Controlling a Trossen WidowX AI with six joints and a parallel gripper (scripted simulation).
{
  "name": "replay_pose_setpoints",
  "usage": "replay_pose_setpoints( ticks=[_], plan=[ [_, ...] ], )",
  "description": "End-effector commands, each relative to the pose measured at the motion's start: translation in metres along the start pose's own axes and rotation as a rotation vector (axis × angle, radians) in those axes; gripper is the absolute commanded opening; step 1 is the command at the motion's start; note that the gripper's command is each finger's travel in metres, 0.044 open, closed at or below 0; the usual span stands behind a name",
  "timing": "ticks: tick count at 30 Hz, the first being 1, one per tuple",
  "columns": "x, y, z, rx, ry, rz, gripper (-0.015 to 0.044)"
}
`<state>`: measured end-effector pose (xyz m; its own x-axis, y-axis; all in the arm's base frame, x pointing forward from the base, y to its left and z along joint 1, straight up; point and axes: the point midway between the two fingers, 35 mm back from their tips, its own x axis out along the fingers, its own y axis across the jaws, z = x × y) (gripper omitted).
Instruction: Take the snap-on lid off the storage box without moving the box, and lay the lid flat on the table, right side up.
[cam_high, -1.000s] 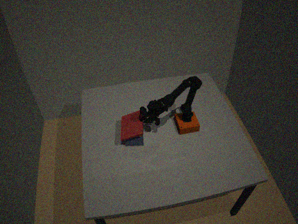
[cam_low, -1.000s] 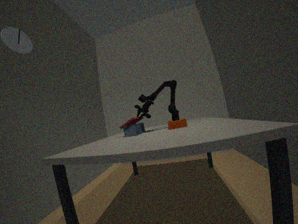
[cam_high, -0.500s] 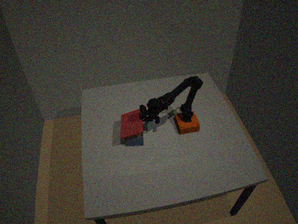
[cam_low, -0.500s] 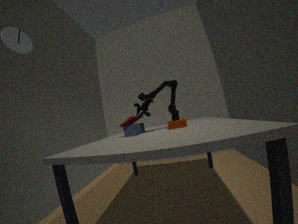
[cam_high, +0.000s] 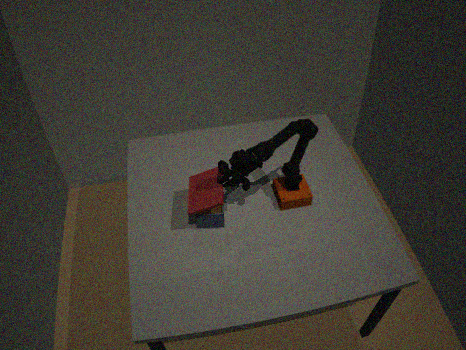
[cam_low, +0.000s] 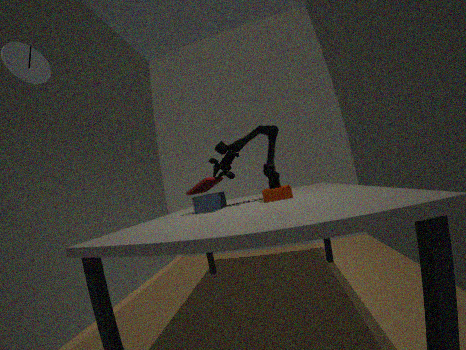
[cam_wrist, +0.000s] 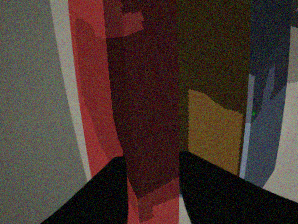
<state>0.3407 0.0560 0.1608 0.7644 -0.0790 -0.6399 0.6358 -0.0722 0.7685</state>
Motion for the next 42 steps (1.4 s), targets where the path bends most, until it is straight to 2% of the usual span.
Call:
replay_pose_setpoints(
  ticks=[1, 33, 42],
  plan=[
    [-0.006, 0.011, -0.001, 0.002, 0.006, 0.021, 0.0000],
    [-0.030, 0.038, 0.000, 0.002, 0.006, 0.021, 0.0000],
    [-0.027, 0.031, 0.019, 0.001, 0.005, 0.021, 0.0000]
  ],
)
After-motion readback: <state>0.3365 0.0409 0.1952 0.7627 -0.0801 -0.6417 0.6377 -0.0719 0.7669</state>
